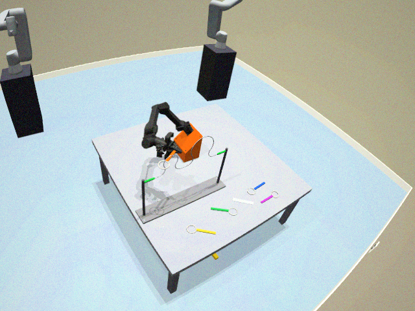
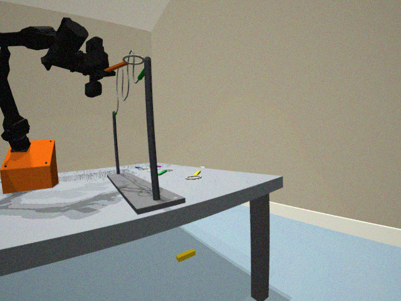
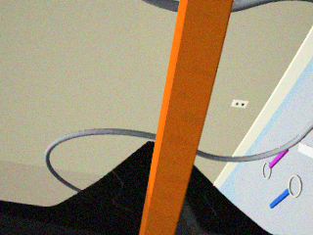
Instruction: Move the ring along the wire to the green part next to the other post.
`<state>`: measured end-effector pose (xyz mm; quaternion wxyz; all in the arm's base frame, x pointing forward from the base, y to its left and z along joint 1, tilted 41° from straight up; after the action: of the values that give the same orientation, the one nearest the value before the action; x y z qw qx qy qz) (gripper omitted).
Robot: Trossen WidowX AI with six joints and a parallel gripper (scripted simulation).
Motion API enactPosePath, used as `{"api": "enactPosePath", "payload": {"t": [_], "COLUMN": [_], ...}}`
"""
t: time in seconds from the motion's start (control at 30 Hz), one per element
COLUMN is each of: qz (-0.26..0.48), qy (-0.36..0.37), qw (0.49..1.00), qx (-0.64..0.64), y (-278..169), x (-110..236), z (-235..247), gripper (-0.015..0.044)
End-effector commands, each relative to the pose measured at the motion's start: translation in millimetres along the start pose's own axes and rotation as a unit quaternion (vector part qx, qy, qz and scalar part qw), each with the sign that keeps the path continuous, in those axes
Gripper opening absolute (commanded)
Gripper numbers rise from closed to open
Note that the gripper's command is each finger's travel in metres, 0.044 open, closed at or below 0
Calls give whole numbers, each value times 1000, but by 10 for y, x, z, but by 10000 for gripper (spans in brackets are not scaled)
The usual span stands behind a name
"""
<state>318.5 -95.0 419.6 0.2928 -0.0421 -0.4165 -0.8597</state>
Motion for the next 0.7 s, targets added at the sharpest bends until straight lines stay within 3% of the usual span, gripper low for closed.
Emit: {"api": "enactPosePath", "payload": {"t": [0.0, 0.67], "qz": [2, 20], "qy": [-18, -125], "qw": [999, 968], "qx": [31, 218], "y": [6, 12], "x": [1, 22], "z": [-24, -209], "gripper": [-150, -150]}}
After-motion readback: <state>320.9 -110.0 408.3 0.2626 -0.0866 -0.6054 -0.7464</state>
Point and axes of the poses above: the point midway between the two fingers, 35 mm back from their tips, its own x axis back along the fingers, its own z axis across the jaws, y = z × x, the point moved 6 cm from there along x, back along the fingers, and after that the axes turned 11 degrees about x, right-handed, at the moved point
